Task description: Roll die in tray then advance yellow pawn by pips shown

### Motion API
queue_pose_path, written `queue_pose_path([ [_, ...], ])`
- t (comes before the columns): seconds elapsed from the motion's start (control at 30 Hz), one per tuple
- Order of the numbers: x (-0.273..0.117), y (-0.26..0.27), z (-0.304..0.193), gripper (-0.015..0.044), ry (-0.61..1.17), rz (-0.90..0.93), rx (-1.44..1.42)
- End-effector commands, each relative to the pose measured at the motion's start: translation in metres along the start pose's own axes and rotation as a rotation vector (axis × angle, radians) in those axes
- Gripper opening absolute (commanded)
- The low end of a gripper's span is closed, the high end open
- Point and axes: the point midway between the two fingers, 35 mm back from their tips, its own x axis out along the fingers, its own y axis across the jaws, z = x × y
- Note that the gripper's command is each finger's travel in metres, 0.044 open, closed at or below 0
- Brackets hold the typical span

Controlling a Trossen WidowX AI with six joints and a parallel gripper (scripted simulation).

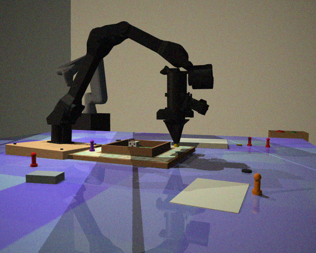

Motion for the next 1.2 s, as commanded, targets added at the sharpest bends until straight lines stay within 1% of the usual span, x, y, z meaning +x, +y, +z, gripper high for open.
queue_pose_path([
  [0.0,0.008,-0.001,-0.002,0.0000,0.008,-0.003,0.005],
  [0.3,0.018,-0.001,-0.002,0.0000,0.008,-0.003,0.005],
  [0.33,0.012,0.000,0.000,0.0026,-0.003,0.000,0.000],
  [0.63,0.010,0.000,0.000,0.0263,-0.002,0.000,0.000],
  [0.77,-0.030,0.000,0.001,0.0368,0.006,-0.003,0.004],
  [0.87,-0.038,0.000,0.001,0.0440,0.008,-0.003,0.005],
  [1.0,-0.044,-0.001,-0.006,0.0440,0.009,-0.004,0.004],
  [1.17,-0.082,-0.008,-0.061,0.0440,0.013,-0.004,-0.004],
])
